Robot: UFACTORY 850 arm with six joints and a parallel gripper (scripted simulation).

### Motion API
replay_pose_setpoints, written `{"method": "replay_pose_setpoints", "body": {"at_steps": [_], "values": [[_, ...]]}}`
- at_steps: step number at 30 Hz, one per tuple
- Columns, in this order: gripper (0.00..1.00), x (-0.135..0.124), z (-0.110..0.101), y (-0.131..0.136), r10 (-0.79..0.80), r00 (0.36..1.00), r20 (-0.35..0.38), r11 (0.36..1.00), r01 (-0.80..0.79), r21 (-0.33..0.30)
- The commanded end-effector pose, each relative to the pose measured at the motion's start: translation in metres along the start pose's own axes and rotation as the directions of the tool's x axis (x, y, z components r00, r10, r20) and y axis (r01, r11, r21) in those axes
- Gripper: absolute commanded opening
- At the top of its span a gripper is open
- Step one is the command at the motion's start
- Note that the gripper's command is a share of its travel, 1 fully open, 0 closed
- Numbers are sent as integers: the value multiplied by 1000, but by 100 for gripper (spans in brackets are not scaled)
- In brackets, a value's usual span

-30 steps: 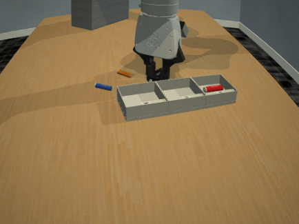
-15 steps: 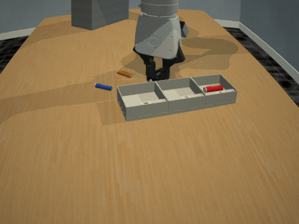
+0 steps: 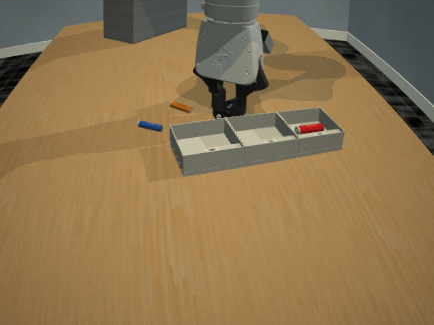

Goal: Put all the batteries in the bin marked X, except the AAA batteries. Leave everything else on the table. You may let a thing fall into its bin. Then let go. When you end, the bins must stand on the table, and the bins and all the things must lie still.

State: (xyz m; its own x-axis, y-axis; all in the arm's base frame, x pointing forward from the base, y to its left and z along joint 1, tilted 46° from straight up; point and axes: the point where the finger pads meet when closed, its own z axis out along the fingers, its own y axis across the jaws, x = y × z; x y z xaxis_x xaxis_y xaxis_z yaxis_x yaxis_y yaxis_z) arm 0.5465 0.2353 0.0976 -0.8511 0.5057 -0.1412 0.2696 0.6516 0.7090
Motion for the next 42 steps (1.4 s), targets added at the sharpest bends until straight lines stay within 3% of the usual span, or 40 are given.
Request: {"method": "replay_pose_setpoints", "body": {"at_steps": [1,17,42], "values": [[0,0,-12,0,0,1000,1,1000,0,-1],[0,0,-59,0,0,1000,1,1000,0,-1],[0,0,-51,6,0,1000,1,1000,0,-1]]}}
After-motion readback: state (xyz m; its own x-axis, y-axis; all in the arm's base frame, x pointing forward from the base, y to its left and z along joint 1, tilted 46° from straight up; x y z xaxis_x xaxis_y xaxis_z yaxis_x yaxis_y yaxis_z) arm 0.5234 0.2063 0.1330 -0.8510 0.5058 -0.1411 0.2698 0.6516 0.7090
